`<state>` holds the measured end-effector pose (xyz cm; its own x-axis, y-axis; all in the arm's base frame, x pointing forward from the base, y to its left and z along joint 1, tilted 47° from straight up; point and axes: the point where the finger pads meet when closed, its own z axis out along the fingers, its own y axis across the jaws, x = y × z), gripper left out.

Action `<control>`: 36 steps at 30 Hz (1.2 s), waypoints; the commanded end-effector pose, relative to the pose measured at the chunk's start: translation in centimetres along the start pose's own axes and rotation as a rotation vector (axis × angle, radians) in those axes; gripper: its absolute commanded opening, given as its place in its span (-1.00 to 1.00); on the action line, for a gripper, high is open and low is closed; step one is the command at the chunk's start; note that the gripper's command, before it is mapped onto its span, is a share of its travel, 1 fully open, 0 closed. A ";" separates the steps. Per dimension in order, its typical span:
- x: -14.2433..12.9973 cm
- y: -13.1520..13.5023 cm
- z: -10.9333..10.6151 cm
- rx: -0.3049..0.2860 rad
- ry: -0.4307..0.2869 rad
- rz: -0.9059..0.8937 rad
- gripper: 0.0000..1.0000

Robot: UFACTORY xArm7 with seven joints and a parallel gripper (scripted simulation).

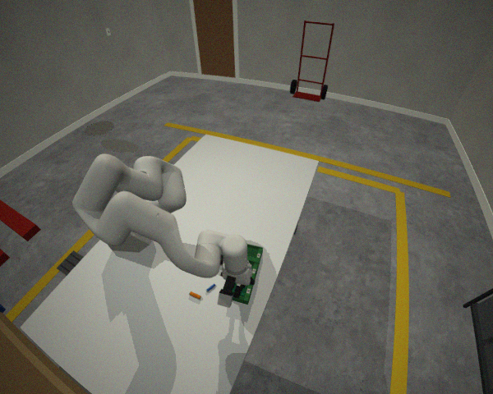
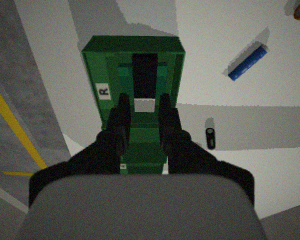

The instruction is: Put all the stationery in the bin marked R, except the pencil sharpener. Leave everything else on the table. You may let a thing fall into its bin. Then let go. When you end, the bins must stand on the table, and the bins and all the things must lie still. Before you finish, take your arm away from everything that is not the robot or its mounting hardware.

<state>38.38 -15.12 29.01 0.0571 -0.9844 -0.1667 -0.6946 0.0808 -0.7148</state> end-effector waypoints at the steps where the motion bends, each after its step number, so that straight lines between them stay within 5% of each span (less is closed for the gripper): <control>1: 0.1 -0.2 -1.3 0.005 0.003 0.001 -0.42; 6: 0.1 -0.1 -1.3 0.005 0.003 0.001 -0.42; 7: 0.1 -0.1 -1.7 0.005 0.003 0.001 1.00; 36: 0.1 -0.1 -11.7 0.005 0.003 0.001 1.00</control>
<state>30.87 -16.76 36.13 0.0570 -0.9844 -0.1665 -0.6939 0.0808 -0.7156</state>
